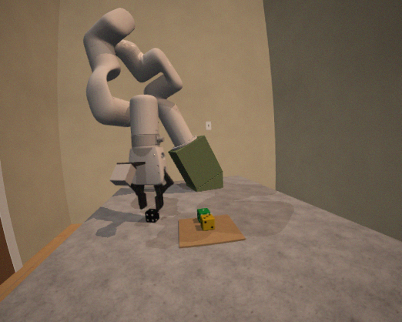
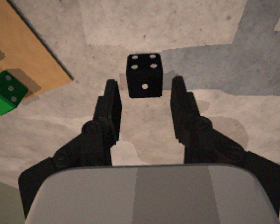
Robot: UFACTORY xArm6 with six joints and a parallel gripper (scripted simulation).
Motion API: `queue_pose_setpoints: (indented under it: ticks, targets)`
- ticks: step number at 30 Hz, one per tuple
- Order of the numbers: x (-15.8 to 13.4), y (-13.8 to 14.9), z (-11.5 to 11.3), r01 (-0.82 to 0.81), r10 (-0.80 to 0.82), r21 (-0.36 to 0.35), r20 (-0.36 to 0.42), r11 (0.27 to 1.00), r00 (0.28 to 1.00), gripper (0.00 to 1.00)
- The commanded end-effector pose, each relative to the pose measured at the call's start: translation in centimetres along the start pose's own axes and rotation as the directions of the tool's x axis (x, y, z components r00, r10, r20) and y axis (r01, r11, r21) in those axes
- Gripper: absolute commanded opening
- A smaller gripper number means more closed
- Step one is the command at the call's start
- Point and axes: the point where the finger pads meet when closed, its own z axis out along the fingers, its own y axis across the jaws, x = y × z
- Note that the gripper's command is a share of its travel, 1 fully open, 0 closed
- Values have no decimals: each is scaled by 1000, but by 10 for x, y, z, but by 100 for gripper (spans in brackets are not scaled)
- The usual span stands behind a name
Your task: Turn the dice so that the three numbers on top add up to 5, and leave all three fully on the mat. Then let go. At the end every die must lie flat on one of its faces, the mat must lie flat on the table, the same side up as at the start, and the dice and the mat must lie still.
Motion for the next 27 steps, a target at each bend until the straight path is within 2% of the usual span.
queue_pose_setpoints:
  ticks: [1,10,27]
  targets:
    - [1,0,-1,0,0,0,-2,1000,1000,47]
    - [1,0,3,0,0,0,-2,1000,1000,47]
    - [1,0,30,0,0,0,-2,1000,1000,47]
